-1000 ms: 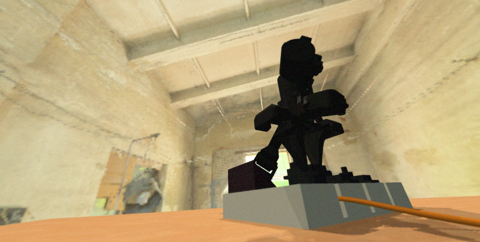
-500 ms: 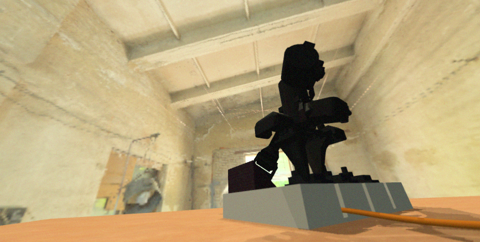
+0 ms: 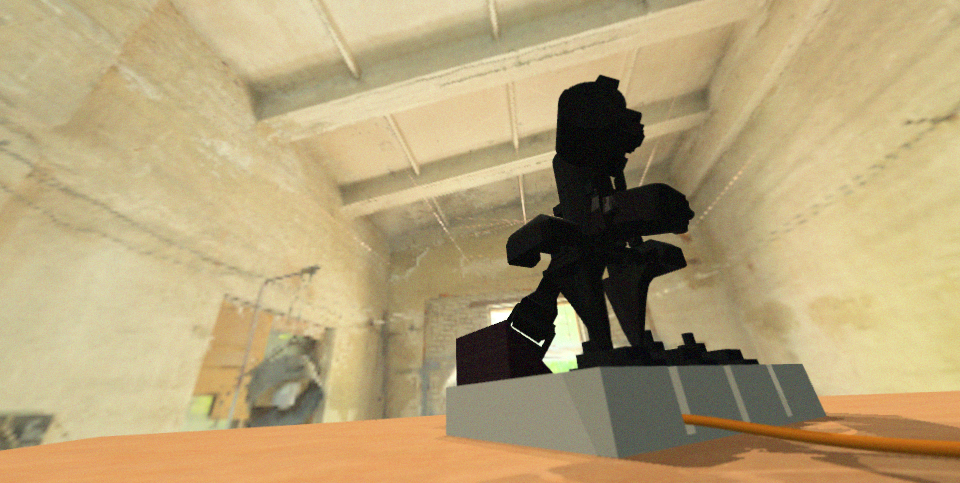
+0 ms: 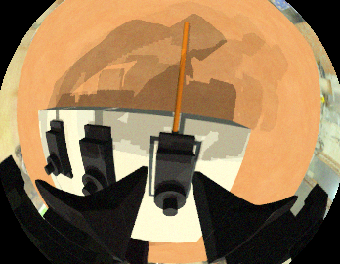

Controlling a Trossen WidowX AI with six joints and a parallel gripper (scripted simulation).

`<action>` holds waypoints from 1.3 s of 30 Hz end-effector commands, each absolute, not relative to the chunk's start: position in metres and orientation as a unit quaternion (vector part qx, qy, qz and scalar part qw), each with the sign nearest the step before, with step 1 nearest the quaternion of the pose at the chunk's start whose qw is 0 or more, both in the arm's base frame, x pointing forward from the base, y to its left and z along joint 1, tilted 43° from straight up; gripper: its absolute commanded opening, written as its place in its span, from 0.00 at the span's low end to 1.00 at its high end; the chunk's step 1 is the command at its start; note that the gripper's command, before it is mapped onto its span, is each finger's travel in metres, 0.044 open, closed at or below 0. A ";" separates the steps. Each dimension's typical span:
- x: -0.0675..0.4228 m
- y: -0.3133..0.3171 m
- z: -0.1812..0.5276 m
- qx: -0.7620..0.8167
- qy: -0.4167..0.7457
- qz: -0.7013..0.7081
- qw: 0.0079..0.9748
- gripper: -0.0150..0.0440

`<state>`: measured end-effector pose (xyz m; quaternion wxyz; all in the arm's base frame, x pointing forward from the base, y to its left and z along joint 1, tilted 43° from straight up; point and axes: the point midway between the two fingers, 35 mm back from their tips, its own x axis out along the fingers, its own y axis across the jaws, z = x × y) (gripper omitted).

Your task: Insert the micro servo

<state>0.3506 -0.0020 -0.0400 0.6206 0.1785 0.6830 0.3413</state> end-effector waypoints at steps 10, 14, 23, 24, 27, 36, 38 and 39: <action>0.326 -0.044 -0.012 0.175 0.679 0.334 0.629 0.79; 0.279 -0.078 0.010 0.173 0.681 0.335 0.628 0.97; 0.260 -0.089 0.021 0.173 0.681 0.337 0.627 1.00; 0.260 -0.092 0.023 0.173 0.681 0.336 0.627 1.00; 0.265 -0.104 0.037 0.175 0.680 0.334 0.629 1.00; 0.268 -0.121 0.056 0.177 0.679 0.331 0.631 1.00; 0.268 -0.121 0.056 0.177 0.679 0.331 0.631 1.00; 0.268 -0.121 0.056 0.177 0.679 0.331 0.631 1.00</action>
